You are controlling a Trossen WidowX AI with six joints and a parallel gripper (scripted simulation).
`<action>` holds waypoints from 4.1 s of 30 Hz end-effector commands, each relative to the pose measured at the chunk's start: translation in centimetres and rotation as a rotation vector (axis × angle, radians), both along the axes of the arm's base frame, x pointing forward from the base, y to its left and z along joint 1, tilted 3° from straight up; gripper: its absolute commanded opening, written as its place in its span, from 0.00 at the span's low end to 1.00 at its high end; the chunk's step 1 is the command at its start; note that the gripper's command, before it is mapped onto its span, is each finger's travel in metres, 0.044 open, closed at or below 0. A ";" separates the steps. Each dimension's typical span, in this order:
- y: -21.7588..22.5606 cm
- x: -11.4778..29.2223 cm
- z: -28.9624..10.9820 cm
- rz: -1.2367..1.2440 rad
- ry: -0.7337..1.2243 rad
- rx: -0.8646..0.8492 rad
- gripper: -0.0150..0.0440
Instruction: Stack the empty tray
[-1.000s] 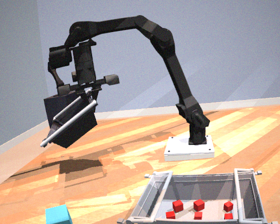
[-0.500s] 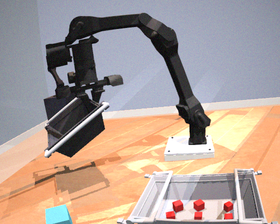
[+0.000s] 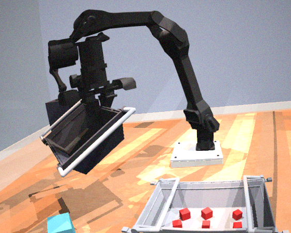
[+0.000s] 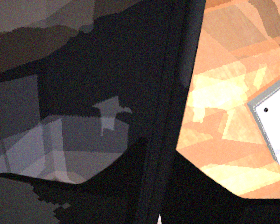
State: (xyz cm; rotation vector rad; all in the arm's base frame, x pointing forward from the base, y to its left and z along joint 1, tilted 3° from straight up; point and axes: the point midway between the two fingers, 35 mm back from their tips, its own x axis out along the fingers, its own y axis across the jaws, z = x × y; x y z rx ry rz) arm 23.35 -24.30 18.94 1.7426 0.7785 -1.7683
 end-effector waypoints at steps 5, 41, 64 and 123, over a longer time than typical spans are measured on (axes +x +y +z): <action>2.3 2.3 0.5 0.068 -0.018 -0.009 0.25; 15.3 9.2 0.7 0.441 -0.033 0.011 0.25; 24.4 10.4 0.7 0.673 -0.037 0.027 0.25; 24.6 10.5 -0.4 0.676 -0.037 0.027 0.25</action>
